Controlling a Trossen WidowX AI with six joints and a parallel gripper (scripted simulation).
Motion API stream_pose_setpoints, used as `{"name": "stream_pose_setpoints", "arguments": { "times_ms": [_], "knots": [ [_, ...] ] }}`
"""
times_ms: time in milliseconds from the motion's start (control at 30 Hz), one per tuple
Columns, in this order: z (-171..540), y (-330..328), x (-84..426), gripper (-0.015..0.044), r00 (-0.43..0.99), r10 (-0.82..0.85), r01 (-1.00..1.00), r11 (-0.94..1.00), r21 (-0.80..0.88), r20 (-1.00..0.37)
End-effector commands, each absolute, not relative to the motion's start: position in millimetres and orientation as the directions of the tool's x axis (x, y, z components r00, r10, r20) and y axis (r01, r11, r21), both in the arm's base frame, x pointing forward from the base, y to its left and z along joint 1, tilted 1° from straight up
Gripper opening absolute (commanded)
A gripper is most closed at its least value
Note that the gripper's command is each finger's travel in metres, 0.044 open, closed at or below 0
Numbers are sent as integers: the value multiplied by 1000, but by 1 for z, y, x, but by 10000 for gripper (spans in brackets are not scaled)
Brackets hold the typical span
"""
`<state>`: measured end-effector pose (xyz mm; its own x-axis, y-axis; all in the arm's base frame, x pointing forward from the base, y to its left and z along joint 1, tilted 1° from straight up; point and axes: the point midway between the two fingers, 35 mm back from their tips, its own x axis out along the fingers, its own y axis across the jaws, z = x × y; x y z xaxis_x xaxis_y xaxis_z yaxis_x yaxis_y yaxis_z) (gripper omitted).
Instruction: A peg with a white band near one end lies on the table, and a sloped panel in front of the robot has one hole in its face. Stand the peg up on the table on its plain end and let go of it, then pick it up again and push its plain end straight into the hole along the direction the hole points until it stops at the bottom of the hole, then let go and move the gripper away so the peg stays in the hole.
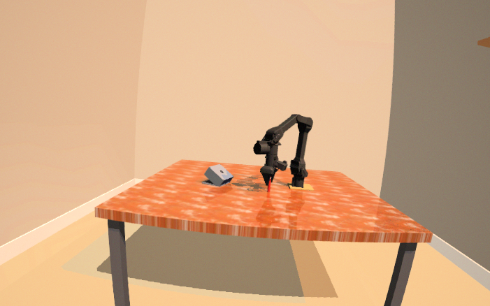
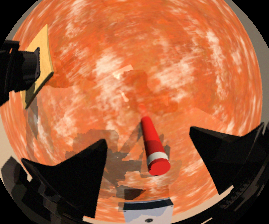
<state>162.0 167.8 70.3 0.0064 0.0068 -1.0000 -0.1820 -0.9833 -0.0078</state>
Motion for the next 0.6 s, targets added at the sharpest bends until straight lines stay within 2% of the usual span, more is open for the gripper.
{"name": "stream_pose_setpoints", "arguments": {
  "times_ms": [0,400,567],
  "knots": [
    [71,168,162,335,8,8,-182,-983,-9,-1000],
    [71,168,162,20,8,8,-182,-983,-9,-1000],
    [71,168,162,0,8,8,-182,-983,-9,-1000]
  ]
}}
